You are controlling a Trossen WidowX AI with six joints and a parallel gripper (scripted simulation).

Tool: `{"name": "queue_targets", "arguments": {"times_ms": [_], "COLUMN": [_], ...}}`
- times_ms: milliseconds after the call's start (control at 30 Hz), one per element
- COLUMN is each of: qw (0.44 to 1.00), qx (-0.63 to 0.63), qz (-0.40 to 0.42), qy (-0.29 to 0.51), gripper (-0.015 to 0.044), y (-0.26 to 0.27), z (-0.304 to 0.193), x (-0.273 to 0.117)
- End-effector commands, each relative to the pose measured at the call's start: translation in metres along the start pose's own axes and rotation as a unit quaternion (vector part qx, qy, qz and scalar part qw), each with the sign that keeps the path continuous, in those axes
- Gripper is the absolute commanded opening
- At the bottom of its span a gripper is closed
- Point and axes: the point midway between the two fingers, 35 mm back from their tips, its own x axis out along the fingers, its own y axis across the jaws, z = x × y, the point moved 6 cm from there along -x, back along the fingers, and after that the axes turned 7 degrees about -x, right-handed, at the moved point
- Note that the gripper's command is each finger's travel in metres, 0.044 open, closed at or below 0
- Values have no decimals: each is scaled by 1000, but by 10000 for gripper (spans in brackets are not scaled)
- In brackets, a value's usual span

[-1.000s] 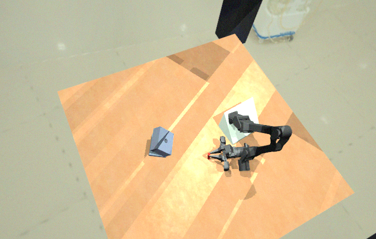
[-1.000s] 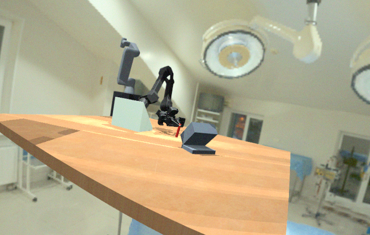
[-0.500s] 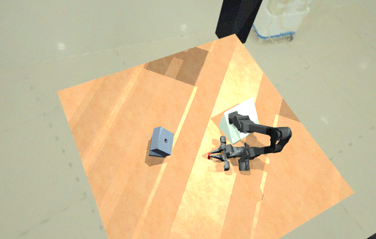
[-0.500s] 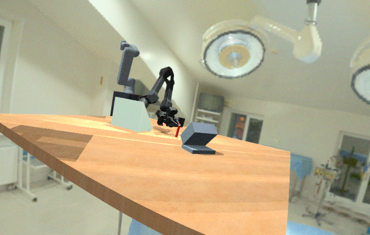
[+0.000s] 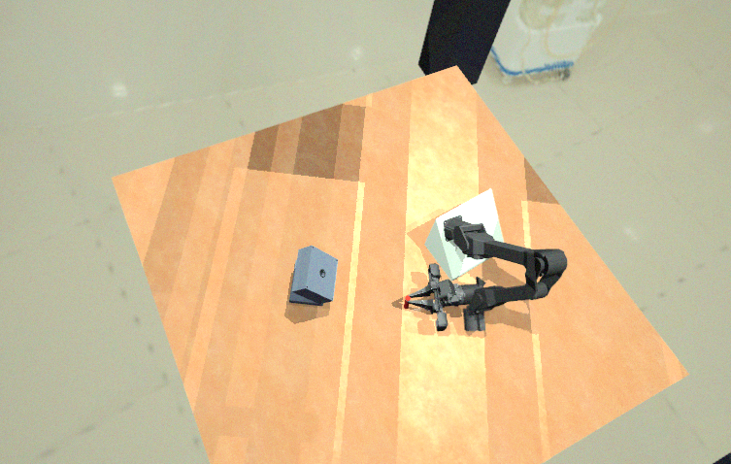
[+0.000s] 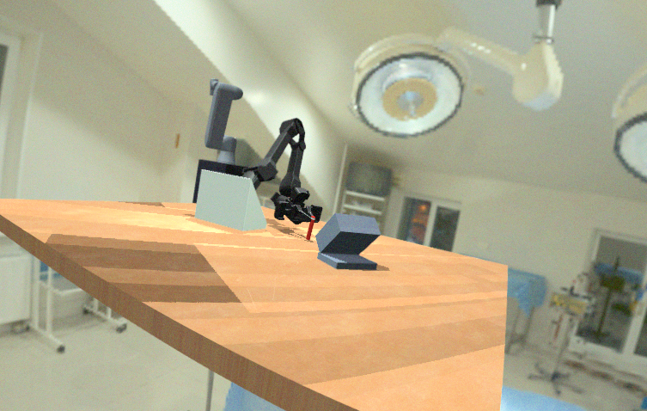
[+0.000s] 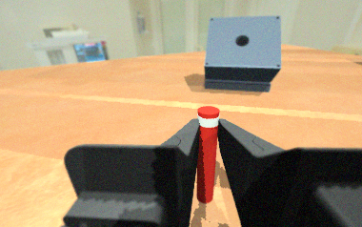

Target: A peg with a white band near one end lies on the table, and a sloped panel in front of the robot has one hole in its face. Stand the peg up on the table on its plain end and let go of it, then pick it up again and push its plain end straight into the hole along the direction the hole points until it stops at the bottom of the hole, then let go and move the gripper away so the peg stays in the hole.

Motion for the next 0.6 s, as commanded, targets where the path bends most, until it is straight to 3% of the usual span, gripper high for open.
{"name": "queue_targets", "arguments": {"times_ms": [0,567], "qw": [1000,1000], "qx": [0,1], "qz": [0,1], "qy": [0,-10], "gripper": [50,56], "y": [0,-2], "z": [-2,-2], "x": [-1,-2]}}
